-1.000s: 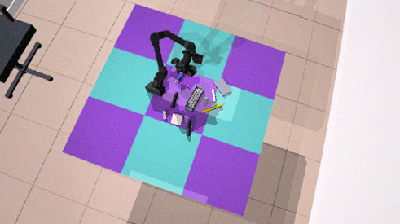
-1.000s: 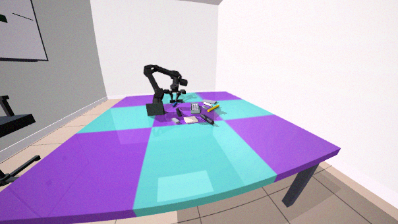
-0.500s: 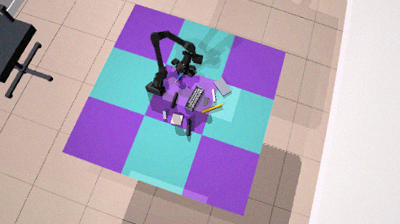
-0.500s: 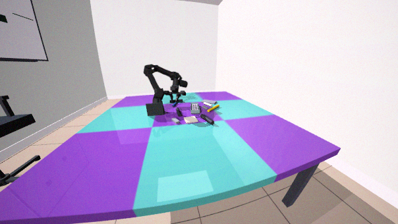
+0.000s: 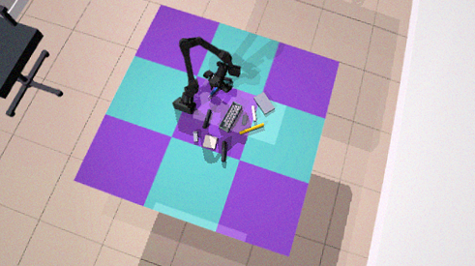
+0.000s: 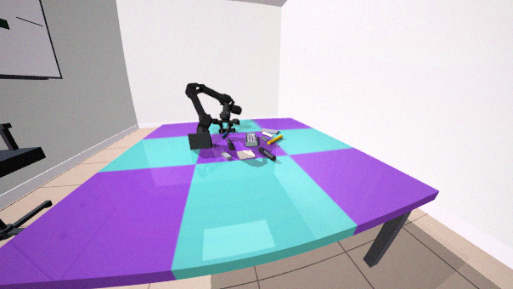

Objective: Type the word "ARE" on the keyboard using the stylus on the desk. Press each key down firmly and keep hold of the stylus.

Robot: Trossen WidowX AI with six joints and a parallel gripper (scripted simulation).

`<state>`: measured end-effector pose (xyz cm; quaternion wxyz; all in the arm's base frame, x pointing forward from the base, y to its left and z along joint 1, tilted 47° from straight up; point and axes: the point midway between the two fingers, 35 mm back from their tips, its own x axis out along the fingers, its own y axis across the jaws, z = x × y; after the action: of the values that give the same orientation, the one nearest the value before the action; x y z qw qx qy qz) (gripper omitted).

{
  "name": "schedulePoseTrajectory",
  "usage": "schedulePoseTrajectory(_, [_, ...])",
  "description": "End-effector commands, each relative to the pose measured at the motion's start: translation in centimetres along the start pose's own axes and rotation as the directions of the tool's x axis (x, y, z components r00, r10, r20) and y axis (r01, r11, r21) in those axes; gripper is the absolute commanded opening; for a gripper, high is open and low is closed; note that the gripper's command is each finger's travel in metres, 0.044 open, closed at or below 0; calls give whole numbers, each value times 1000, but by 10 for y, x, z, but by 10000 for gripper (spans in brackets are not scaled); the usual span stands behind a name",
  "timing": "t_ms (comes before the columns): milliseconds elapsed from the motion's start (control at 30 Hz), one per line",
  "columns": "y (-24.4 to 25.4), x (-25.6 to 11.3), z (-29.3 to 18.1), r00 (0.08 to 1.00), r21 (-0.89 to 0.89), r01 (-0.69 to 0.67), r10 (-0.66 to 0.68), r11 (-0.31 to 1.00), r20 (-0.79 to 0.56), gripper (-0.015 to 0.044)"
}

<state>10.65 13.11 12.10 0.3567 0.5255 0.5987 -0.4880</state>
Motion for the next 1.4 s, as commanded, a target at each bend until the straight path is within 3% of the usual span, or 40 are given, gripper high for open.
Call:
schedulePoseTrajectory(0, [0, 4, -2, 1000, 3, 3, -3, 1000, -3, 150])
schedulePoseTrajectory(400, [0, 9, -5, 1000, 3, 3, -3, 1000, -3, 150])
schedulePoseTrajectory(567, [0, 8, -4, 1000, 0, 1, -1, 1000, 0, 19])
schedulePoseTrajectory(667, [0, 8, -4, 1000, 0, 1, -1, 1000, 0, 0])
schedulePoseTrajectory(967, [0, 5, -3, 1000, 0, 1, -1, 1000, 1, 0])
schedulePoseTrajectory(1367, [0, -33, 20, 1000, 2, 2, -2, 1000, 5, 0])
